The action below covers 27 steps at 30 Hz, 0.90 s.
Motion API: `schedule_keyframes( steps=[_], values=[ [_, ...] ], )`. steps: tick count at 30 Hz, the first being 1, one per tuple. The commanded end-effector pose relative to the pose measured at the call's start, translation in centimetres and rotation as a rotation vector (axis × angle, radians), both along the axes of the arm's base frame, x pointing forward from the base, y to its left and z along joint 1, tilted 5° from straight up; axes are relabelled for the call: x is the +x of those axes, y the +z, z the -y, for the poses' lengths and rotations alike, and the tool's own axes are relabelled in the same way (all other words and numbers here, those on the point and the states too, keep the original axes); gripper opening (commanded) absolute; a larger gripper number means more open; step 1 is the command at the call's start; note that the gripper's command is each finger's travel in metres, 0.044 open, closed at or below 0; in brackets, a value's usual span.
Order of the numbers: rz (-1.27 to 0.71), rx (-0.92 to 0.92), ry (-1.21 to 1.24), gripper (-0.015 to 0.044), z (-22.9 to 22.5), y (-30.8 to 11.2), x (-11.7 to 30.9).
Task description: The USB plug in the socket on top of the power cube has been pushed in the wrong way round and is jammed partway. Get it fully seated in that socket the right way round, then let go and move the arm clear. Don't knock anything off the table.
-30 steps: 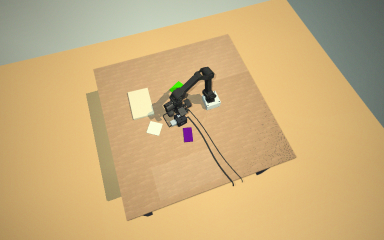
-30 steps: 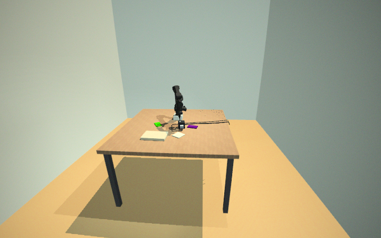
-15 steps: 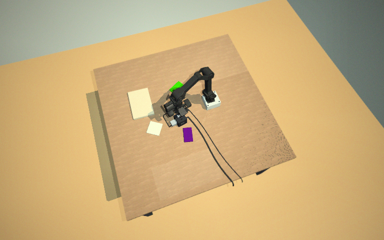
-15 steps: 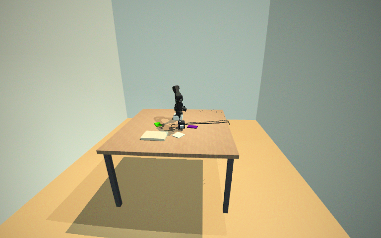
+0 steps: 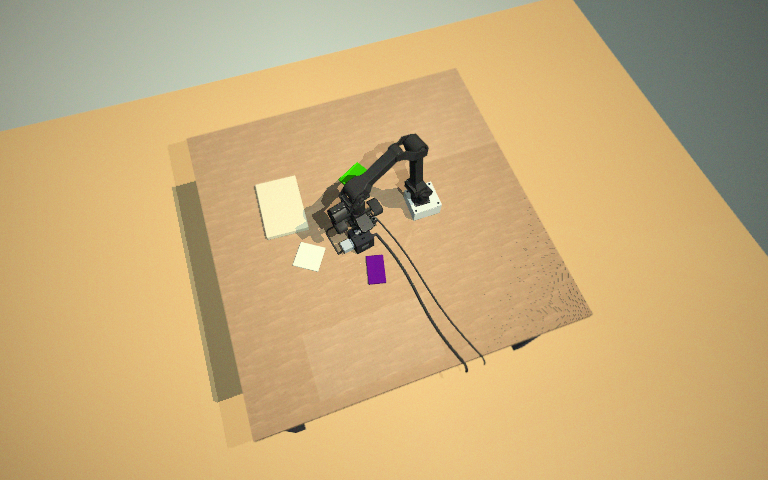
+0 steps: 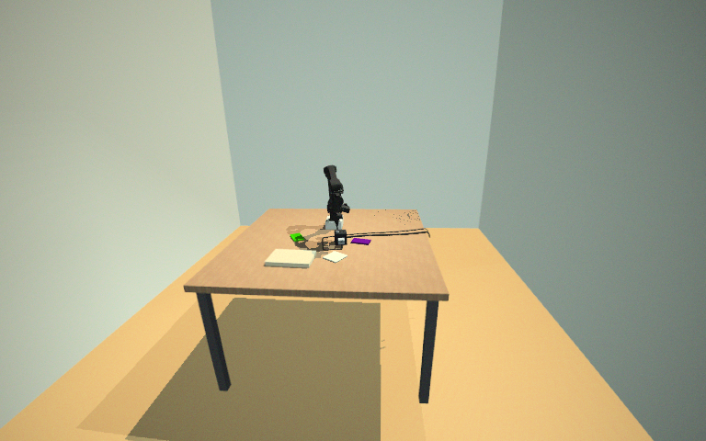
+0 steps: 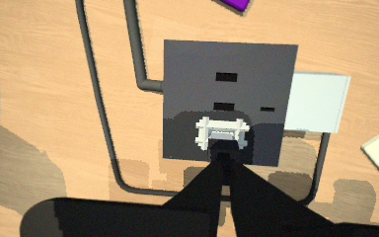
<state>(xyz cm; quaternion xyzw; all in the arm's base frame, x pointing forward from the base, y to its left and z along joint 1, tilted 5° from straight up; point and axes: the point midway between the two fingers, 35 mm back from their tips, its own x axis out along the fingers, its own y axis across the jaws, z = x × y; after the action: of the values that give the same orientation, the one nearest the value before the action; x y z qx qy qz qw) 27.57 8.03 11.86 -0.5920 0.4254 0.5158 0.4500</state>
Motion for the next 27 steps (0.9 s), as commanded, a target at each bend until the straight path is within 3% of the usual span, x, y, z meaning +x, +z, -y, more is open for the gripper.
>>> schedule_keyframes(
  steps=[1, 27],
  values=[
    [0.003, -0.005, 0.005, 0.0, 0.06, -0.07, 0.09],
    [0.003, -0.005, 0.005, 0.0, 0.07, -0.38, 0.12]
  ],
)
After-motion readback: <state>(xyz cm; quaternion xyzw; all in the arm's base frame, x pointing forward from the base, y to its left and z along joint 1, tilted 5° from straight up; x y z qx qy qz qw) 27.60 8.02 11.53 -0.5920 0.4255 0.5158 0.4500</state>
